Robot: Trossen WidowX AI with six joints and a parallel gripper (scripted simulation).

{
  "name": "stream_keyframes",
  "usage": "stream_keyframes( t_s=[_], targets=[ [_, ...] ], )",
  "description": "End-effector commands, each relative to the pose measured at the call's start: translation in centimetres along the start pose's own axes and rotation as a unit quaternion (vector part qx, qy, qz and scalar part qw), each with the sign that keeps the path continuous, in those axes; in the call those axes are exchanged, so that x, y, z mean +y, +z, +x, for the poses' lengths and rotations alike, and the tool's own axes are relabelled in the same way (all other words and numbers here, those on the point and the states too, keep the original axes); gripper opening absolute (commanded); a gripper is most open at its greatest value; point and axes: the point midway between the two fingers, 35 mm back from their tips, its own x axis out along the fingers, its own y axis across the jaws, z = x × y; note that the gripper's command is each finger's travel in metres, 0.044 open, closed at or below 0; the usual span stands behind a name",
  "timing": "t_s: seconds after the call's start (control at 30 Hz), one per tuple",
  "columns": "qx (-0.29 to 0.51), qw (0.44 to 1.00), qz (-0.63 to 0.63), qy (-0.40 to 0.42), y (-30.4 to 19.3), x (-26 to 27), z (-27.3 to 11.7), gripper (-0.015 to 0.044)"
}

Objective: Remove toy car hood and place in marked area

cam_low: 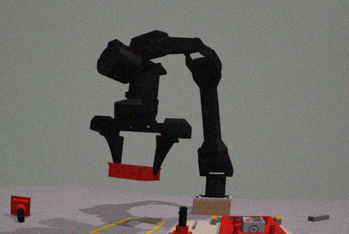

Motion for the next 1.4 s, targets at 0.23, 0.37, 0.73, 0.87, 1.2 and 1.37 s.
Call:
stream_keyframes(
  t_s=[0.23, 0.37, 0.73, 0.87, 1.2, 1.37],
  targets=[
    [0.001, 1.000, -0.005, 0.002, -0.1, -0.1, 0.8, 0.0000],
    [0.001, 1.000, -0.005, 0.002, -0.1, -0.1, 1.2, 0.0000],
    [0.001, 1.000, -0.005, 0.002, 0.0, -0.1, 2.2, 0.0000],
    [0.001, 1.000, -0.005, 0.002, 0.0, -0.2, 2.6, 0.0000],
    [0.001, 1.000, -0.005, 0.002, 0.0, -0.2, 3.6, 0.0000],
    [0.001, 1.000, -0.005, 0.002, 0.0, -0.1, 4.0, 0.0000]
  ],
)
